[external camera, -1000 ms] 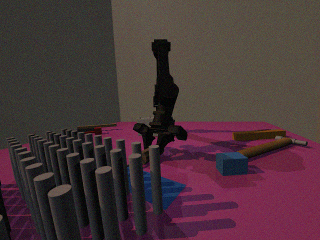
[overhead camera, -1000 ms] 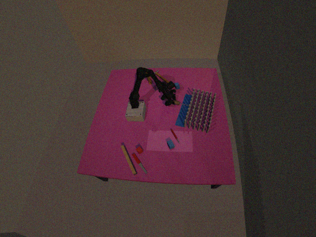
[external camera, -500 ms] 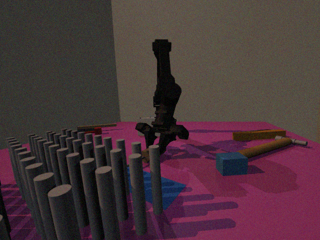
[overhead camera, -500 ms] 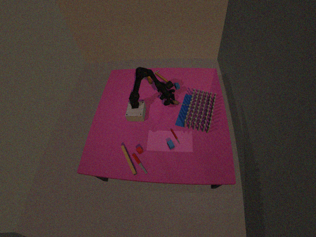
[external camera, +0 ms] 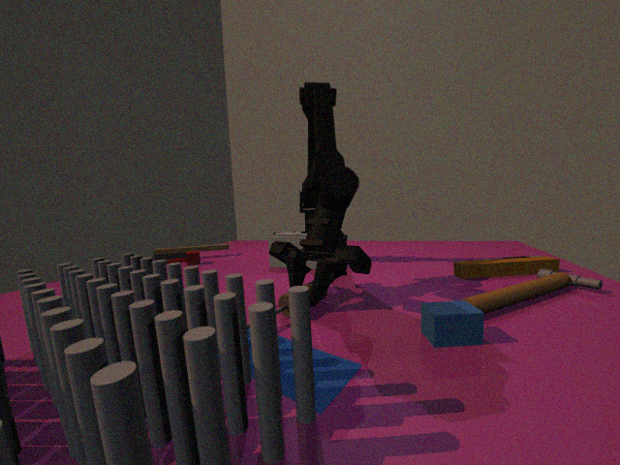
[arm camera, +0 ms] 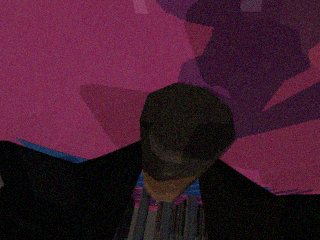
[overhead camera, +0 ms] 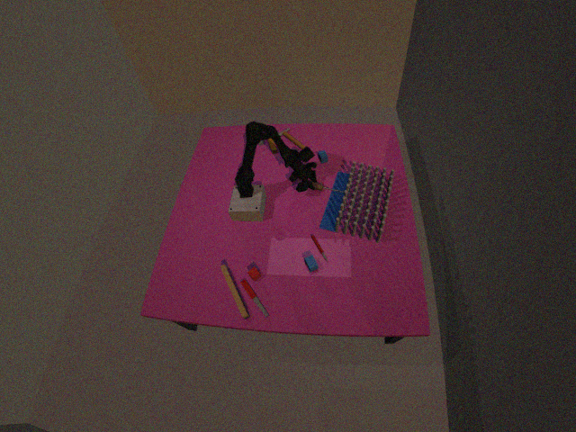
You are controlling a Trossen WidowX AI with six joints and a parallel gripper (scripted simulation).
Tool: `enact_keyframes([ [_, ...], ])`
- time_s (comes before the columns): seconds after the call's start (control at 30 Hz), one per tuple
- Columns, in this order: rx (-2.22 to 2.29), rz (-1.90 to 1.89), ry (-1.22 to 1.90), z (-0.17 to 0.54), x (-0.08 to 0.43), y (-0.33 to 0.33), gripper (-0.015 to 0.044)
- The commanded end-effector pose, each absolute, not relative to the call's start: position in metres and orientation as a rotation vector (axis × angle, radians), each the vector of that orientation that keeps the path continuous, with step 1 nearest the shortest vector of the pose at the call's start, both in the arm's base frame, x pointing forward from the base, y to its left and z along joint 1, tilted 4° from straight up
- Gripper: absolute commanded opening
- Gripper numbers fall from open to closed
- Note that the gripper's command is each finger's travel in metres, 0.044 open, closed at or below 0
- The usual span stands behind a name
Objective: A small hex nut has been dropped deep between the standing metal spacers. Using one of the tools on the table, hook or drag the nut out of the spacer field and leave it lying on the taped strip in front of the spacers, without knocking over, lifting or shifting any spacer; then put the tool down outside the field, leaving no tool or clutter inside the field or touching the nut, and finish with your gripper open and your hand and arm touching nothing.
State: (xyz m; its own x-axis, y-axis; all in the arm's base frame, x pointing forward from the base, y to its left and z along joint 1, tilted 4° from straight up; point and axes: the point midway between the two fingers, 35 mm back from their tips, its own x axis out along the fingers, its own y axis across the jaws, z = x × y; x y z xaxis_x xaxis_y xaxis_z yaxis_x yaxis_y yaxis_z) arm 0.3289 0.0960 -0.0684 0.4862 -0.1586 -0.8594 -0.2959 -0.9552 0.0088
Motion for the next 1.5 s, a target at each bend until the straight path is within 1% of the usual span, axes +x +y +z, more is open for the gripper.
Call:
enact_keyframes([
  [0.0, -2.586, 1.464, 0.407, -0.068, 0.325, 0.096, 0.0000],
  [1.47, -2.583, 1.469, 0.406, -0.067, 0.289, 0.108, 0.0000],
])
